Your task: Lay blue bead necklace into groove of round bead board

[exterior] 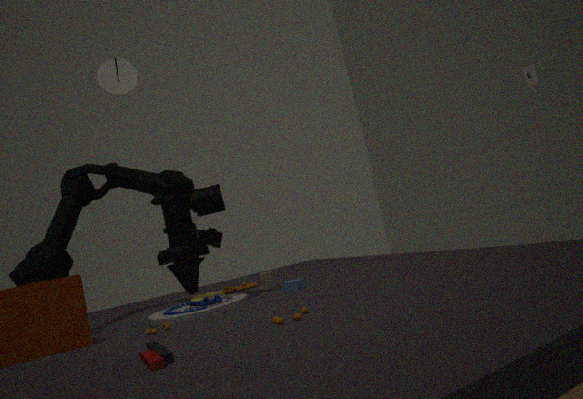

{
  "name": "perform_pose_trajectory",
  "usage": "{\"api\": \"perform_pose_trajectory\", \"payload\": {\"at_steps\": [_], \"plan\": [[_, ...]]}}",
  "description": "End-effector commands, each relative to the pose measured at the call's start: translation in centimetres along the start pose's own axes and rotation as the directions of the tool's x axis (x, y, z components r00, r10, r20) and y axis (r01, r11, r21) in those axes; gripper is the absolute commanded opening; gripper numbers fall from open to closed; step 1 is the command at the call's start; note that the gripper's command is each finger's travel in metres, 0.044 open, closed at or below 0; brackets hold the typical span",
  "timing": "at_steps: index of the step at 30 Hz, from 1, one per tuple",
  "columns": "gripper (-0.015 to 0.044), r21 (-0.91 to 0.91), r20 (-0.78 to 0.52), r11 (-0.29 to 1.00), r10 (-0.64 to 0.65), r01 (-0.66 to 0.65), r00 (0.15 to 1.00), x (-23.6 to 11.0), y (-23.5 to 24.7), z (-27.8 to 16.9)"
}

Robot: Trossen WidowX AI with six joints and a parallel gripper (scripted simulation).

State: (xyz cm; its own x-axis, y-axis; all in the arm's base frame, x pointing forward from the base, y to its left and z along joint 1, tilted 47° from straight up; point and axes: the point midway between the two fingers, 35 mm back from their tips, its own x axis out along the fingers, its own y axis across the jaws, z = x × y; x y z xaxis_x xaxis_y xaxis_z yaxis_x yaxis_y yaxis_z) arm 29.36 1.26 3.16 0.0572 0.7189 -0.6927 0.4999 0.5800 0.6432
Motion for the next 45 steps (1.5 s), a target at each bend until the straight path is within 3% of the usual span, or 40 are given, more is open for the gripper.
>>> {"api": "perform_pose_trajectory", "payload": {"at_steps": [1,14,25,45], "plan": [[0.0120,-0.650,-0.009,0.760,-0.011,0.003,1.000,-0.8,-3.4,2.0],[0.0120,-0.939,-0.012,0.343,-0.009,-0.009,1.000,-1.4,-5.6,3.0],[0.0120,-0.995,-0.016,-0.097,-0.004,-0.016,1.000,-1.8,-7.2,3.6],[0.0120,-0.992,-0.016,-0.124,-0.004,-0.017,1.000,-1.8,-7.2,3.6]]}}
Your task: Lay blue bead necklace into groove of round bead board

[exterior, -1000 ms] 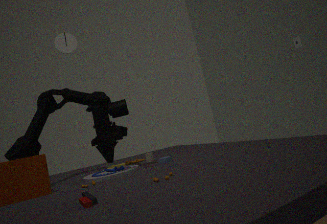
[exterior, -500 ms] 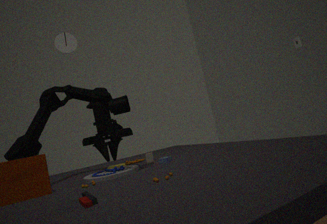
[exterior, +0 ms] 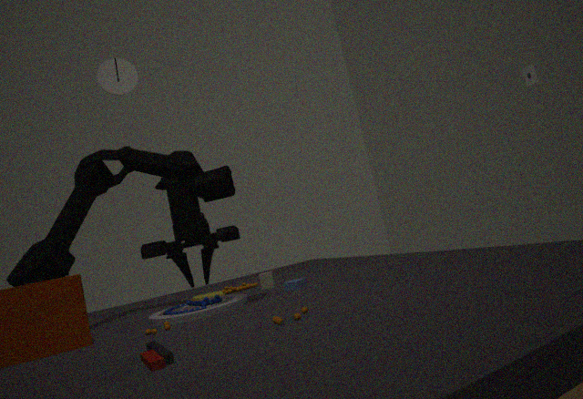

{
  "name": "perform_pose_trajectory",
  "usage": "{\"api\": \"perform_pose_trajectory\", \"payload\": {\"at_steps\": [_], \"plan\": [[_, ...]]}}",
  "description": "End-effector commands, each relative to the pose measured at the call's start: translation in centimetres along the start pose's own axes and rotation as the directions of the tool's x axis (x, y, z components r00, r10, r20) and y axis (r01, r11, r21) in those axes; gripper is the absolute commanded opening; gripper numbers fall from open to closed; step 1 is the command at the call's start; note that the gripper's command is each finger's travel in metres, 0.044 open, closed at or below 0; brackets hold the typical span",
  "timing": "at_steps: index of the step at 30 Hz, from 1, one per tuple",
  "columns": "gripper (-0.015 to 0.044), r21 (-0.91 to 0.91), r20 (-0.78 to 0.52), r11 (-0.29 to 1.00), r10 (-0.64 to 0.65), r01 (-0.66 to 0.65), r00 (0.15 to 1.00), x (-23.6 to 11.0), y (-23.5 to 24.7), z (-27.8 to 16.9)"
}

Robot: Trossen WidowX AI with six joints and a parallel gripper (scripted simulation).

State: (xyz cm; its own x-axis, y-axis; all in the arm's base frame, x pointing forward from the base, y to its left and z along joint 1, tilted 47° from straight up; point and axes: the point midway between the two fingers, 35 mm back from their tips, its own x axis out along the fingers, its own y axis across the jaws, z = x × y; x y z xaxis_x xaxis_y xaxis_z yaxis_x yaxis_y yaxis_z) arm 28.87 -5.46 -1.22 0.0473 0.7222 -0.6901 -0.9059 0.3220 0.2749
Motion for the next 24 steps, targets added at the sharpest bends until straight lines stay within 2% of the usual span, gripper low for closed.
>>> {"api": "perform_pose_trajectory", "payload": {"at_steps": [1,8,12,24], "plan": [[0.0120,-0.035,-0.002,0.999,0.006,-0.006,1.000,0.0,0.0,-0.3],[0.0120,-0.035,-0.001,0.999,0.006,-0.006,1.000,1.6,0.0,-0.3],[0.0120,-0.039,-0.006,0.999,0.000,-0.001,1.000,0.9,-0.1,-0.2],[0.0120,-0.037,-0.003,0.999,0.003,-0.003,1.000,2.7,-0.1,-0.2]]}}
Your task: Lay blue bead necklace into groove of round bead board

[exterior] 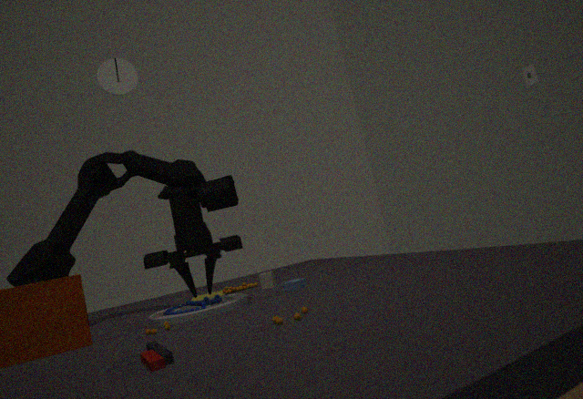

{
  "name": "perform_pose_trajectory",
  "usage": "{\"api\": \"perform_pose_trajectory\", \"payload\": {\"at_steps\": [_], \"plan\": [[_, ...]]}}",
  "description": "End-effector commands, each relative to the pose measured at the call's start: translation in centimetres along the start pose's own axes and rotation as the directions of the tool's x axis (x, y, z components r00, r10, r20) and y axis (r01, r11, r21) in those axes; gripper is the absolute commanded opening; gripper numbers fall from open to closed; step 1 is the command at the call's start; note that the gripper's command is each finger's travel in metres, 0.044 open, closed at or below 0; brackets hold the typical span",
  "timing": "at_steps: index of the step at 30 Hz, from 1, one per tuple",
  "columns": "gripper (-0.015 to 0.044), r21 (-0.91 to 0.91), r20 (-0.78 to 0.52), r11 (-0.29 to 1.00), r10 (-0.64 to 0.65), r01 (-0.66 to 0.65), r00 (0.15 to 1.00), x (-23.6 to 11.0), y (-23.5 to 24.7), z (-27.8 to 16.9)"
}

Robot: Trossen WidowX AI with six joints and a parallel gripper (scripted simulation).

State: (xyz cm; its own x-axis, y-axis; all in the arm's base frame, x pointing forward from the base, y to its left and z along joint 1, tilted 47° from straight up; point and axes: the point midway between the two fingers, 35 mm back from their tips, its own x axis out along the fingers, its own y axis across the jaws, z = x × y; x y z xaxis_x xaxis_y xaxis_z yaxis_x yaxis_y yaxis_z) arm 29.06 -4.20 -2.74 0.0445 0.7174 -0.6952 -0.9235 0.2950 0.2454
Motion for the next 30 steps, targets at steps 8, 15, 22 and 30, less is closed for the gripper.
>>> {"api": "perform_pose_trajectory", "payload": {"at_steps": [8,15,22,30], "plan": [[0.0120,0.009,0.007,1.000,0.006,-0.006,1.000,2.0,0.2,-0.1],[0.0067,0.002,0.003,1.000,0.005,-0.005,1.000,1.8,0.1,0.0],[0.0000,0.002,0.003,1.000,0.005,-0.005,1.000,1.8,0.1,0.0],[0.0000,0.002,0.003,1.000,0.005,-0.005,1.000,1.8,0.1,0.0]]}}
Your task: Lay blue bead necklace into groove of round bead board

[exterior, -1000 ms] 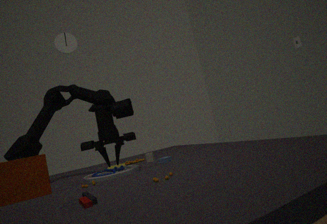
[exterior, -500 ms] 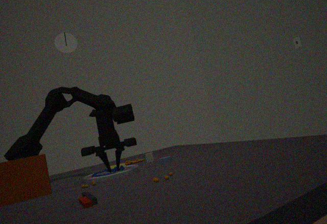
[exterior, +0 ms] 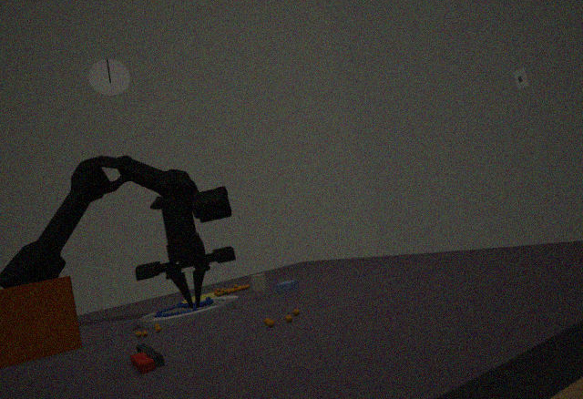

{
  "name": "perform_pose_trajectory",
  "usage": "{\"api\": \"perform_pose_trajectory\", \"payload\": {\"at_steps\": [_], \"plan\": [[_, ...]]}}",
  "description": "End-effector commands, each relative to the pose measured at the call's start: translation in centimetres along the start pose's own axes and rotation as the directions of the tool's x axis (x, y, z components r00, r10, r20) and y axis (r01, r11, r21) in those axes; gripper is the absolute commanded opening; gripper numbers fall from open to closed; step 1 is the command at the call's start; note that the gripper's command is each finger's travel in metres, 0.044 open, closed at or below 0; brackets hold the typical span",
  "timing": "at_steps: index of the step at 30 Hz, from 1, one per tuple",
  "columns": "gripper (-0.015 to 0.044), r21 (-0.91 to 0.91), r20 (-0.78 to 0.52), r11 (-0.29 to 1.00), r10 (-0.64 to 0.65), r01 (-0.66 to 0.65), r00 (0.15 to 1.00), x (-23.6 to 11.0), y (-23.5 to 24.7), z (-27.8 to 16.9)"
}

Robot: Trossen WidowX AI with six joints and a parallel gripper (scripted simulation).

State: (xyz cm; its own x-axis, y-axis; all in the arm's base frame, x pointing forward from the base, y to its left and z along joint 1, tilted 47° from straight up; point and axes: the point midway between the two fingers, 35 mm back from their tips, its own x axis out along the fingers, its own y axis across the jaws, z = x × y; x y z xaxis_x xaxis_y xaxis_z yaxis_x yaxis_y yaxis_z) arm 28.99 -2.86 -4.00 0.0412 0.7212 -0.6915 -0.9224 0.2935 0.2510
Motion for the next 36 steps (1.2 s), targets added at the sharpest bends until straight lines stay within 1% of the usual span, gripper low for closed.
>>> {"api": "perform_pose_trajectory", "payload": {"at_steps": [1,16,22,27,36], "plan": [[0.0000,-0.001,0.000,1.000,0.000,0.000,1.000,0.0,0.0,0.0],[0.0000,-0.001,0.000,1.000,0.000,0.000,1.000,-0.1,0.0,0.0],[0.0000,0.005,0.003,1.000,0.001,-0.001,1.000,-1.3,0.0,0.0],[0.0000,0.005,0.003,1.000,0.001,-0.001,1.000,-1.4,0.0,0.0],[0.0000,0.005,0.003,1.000,0.000,0.000,1.000,-1.4,-1.2,-0.8]]}}
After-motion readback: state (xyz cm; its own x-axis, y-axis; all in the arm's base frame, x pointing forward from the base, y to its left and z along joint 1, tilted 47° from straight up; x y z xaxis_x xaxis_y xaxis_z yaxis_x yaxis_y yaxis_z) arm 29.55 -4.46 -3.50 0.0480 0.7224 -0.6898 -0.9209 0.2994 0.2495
